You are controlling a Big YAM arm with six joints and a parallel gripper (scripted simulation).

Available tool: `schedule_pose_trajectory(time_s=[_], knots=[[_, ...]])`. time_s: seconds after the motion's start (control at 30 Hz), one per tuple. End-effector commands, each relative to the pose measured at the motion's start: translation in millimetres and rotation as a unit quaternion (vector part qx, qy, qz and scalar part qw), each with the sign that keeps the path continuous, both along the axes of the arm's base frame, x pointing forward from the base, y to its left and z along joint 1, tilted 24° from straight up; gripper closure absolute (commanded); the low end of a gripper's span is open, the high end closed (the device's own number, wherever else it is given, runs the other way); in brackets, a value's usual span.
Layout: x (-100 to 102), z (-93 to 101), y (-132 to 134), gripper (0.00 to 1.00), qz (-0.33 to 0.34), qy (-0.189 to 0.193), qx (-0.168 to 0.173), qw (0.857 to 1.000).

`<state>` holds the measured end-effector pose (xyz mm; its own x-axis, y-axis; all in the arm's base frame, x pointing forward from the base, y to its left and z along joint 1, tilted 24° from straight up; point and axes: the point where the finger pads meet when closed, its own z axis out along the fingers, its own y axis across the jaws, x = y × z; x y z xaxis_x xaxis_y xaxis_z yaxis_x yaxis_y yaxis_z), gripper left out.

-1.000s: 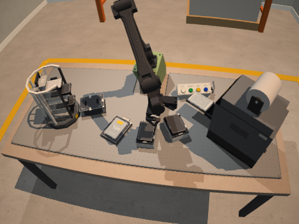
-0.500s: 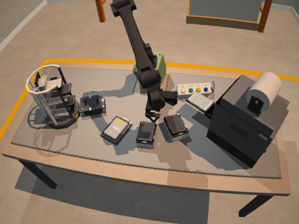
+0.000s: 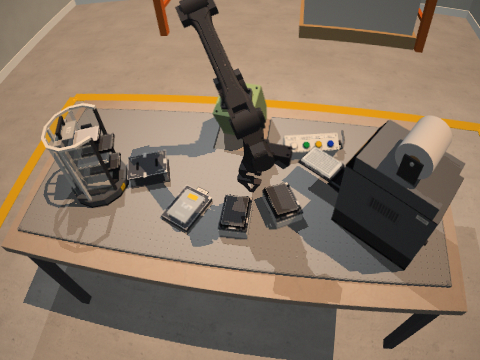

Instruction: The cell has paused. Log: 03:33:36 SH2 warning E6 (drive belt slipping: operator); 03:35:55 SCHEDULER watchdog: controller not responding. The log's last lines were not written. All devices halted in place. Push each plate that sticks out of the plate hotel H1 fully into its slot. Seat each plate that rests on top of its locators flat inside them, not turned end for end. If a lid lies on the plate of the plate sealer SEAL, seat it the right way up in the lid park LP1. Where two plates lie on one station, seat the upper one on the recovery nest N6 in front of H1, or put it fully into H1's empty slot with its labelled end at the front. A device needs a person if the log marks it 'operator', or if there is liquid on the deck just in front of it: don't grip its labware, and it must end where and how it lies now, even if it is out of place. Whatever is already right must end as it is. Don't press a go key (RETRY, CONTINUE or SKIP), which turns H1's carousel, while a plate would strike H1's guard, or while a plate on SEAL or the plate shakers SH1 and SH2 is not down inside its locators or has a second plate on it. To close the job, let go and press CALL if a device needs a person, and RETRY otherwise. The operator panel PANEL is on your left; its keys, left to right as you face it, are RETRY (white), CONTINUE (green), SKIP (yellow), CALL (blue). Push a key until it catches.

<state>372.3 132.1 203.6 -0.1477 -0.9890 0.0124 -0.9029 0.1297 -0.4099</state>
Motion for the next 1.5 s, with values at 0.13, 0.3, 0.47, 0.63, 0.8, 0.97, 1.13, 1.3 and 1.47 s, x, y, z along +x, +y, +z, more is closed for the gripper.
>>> schedule_pose_trajectory(time_s=[0.13,0.3,0.47,0.63,0.8,0.97,1.13,1.3,1.47], knots=[[-11.4,-12.5,19.5,0.0,-0.127,-0.001,0.047,0.991],[-19.1,-17.0,33.7,0.0,-0.202,-0.008,0.08,0.976],[-19.6,-12.8,44.9,0.0,-0.246,-0.018,0.104,0.964],[-28.2,-18.4,58.7,0.0,-0.318,-0.023,0.135,0.938],[-36.9,-24.3,72.2,0.0,-0.348,-0.025,0.147,0.926],[-43.1,-25.5,87.9,0.0,-0.348,-0.026,0.15,0.925],[-45.0,-22.9,99.1,0.0,-0.347,-0.029,0.155,0.925],[-48.7,-19.4,118.1,0.0,-0.346,-0.032,0.163,0.923],[-56.5,-23.6,133.1,0.0,-0.346,-0.032,0.164,0.923]])
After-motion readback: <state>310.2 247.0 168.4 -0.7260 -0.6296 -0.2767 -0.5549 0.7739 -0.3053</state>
